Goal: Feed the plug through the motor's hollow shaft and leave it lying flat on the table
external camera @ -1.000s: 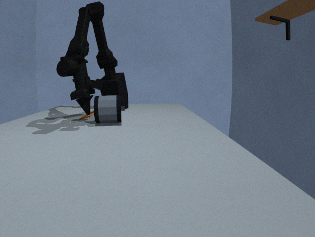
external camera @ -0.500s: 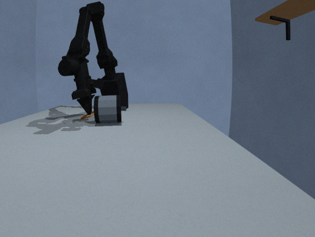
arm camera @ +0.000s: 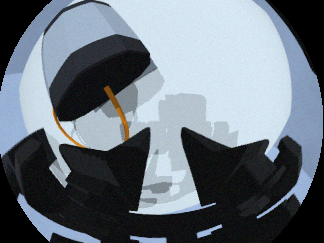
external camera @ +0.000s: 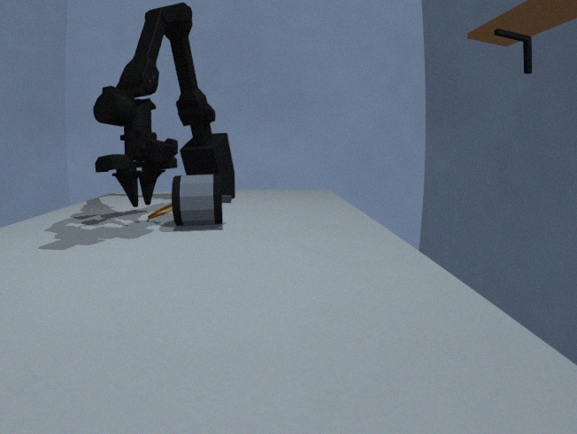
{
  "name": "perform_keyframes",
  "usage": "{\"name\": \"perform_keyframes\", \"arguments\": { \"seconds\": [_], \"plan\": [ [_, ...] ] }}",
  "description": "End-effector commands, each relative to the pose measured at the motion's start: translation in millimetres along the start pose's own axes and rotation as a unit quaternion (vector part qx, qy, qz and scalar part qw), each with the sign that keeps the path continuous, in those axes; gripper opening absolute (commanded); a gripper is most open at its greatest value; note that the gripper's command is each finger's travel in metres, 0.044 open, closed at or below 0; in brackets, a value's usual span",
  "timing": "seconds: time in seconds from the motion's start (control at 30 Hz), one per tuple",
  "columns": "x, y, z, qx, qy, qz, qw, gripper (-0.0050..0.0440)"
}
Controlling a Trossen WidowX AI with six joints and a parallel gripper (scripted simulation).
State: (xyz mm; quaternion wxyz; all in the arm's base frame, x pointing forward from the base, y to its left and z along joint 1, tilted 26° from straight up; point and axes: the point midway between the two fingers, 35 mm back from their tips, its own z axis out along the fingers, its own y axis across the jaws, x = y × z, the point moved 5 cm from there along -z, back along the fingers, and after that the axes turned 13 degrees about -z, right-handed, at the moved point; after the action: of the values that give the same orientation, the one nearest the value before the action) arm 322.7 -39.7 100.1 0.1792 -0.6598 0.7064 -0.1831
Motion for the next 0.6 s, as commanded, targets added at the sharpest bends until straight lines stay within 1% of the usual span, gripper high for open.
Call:
{"name": "perform_keyframes", "arguments": {
  "seconds": [0.0, 0.17, 0.33, 0.4, 0.47, 0.57],
  "plan": [
    [-13.1, -14.2, -7.8, 0.022, 0.004, 0.087, 0.996, 0.016],
    [-28.3, -23.9, -12.7, 0.037, 0.002, 0.207, 0.978, 0.016],
    [-44.1, -32.0, -17.6, 0.05, -0.003, 0.325, 0.944, 0.016],
    [-44.1, -32.0, -17.6, 0.05, -0.003, 0.325, 0.944, 0.016],
    [-54.5, -33.0, -18.4, 0.051, -0.005, 0.395, 0.917, 0.016],
    [-69.3, -31.5, -18.3, 0.049, -0.005, 0.454, 0.89, 0.016]
  ]
}}
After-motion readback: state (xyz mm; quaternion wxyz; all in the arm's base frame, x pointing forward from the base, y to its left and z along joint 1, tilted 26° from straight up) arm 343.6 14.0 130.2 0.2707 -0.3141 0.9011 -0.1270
